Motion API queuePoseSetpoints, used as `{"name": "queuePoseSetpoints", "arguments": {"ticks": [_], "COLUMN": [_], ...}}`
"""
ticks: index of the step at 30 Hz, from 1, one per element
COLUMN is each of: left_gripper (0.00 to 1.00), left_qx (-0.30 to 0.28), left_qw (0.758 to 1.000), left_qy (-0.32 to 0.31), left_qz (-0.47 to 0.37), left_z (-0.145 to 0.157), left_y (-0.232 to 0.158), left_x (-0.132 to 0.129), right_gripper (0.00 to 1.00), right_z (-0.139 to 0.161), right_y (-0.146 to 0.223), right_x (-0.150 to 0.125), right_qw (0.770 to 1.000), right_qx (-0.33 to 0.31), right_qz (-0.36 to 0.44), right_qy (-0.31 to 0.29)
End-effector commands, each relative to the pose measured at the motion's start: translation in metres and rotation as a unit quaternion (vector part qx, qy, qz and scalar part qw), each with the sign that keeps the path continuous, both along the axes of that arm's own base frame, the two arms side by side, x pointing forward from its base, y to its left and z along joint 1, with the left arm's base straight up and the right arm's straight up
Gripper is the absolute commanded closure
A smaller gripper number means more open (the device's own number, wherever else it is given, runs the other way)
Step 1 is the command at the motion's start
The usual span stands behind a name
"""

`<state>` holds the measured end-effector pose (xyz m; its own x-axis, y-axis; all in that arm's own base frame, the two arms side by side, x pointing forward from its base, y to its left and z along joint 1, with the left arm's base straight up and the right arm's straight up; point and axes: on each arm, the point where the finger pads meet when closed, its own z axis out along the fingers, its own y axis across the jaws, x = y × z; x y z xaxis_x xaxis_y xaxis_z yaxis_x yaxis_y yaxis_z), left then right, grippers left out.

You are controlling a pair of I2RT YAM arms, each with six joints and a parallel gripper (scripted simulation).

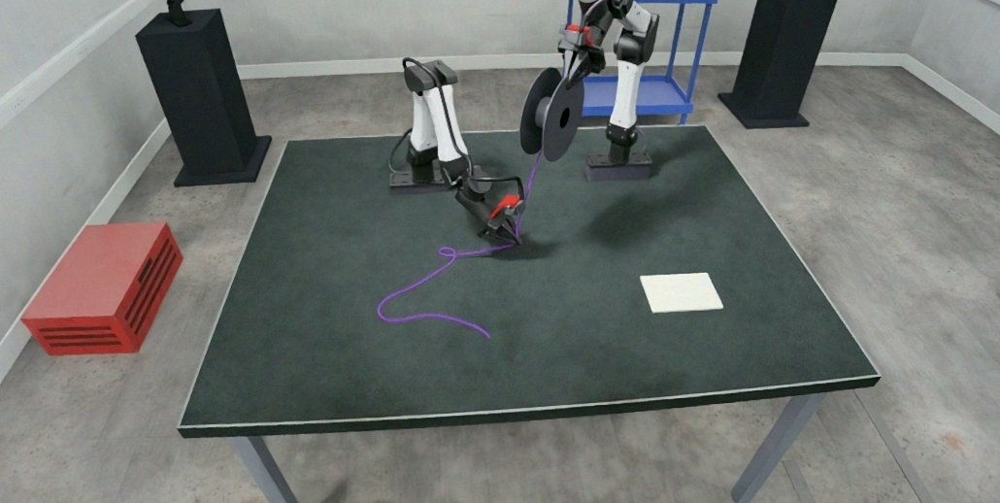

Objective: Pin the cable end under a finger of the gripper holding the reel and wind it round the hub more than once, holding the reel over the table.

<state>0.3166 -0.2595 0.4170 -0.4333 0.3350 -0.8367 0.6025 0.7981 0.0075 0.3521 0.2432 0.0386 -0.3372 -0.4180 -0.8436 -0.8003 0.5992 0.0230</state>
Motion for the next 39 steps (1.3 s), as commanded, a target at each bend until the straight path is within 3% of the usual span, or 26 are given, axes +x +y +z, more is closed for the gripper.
{"name": "queuePoseSetpoints", "arguments": {"ticks": [1, 20, 27, 39], "left_gripper": [1.0, 1.0, 1.0, 1.0], "left_qx": [-0.028, -0.028, -0.028, -0.027], "left_qw": [0.999, 0.999, 0.999, 0.999], "left_qy": [-0.028, -0.028, -0.028, -0.028], "left_qz": [-0.002, -0.002, -0.001, 0.001], "left_z": [0.023, 0.023, 0.023, 0.022], "left_y": [-0.003, -0.003, -0.003, -0.003], "left_x": [0.005, 0.005, 0.005, 0.006], "right_gripper": [1.0, 1.0, 1.0, 1.0], "right_z": [0.017, 0.013, 0.011, 0.039], "right_y": [0.008, 0.047, 0.066, 0.11], "right_x": [-0.004, -0.055, -0.086, -0.125], "right_qw": [0.999, 0.999, 1.0, 0.999], "right_qx": [0.014, 0.016, 0.007, 0.022], "right_qz": [-0.012, -0.012, -0.012, -0.012], "right_qy": [-0.029, -0.027, -0.018, -0.028]}}
